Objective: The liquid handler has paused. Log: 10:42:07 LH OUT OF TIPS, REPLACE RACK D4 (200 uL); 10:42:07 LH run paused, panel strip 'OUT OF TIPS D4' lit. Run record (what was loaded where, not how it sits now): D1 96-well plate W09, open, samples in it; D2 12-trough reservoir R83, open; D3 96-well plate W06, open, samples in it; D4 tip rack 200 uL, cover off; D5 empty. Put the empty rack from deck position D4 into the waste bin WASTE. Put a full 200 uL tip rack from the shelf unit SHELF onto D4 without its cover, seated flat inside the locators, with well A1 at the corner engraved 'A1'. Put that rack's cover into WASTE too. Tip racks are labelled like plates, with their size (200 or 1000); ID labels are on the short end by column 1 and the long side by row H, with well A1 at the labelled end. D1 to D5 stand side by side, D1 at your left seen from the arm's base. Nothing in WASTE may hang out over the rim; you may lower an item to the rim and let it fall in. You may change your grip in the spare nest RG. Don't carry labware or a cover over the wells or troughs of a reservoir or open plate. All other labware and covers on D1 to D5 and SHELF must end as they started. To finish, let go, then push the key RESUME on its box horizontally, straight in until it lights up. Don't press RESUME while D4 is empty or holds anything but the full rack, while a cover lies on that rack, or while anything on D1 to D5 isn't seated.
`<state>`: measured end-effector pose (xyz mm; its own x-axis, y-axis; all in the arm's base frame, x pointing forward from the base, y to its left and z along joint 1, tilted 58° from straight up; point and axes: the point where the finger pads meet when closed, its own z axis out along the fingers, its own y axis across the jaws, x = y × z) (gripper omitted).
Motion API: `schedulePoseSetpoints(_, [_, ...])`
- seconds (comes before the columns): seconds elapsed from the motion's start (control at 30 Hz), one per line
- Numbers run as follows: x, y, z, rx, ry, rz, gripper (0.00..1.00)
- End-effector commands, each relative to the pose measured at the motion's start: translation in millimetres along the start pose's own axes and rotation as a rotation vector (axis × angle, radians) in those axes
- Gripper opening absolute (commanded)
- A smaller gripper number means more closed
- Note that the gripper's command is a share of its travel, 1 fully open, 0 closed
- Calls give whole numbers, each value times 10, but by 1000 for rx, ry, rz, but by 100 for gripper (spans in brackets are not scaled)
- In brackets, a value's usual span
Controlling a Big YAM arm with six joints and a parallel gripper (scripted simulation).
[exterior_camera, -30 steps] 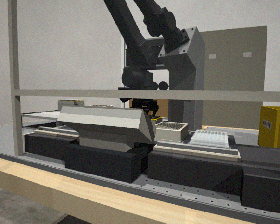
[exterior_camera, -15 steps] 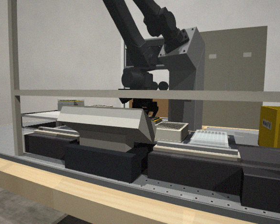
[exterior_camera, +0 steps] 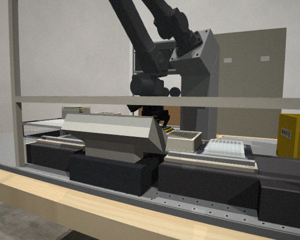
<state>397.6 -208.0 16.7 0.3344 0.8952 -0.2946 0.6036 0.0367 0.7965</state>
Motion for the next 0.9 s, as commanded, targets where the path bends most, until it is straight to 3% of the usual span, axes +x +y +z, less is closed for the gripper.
schedulePoseSetpoints(0.0, [-50, -8, 9, -2, -11, -9, 0])
schedulePoseSetpoints(0.03, [9, -78, -46, 11, 1, -4, 0])
schedulePoseSetpoints(0.57, [8, -77, -46, 11, 1, -4, 0])
schedulePoseSetpoints(0.6, [8, -77, -46, 11, 1, -4, 100])
schedulePoseSetpoints(0.87, [8, -77, -46, 11, 1, -4, 100])
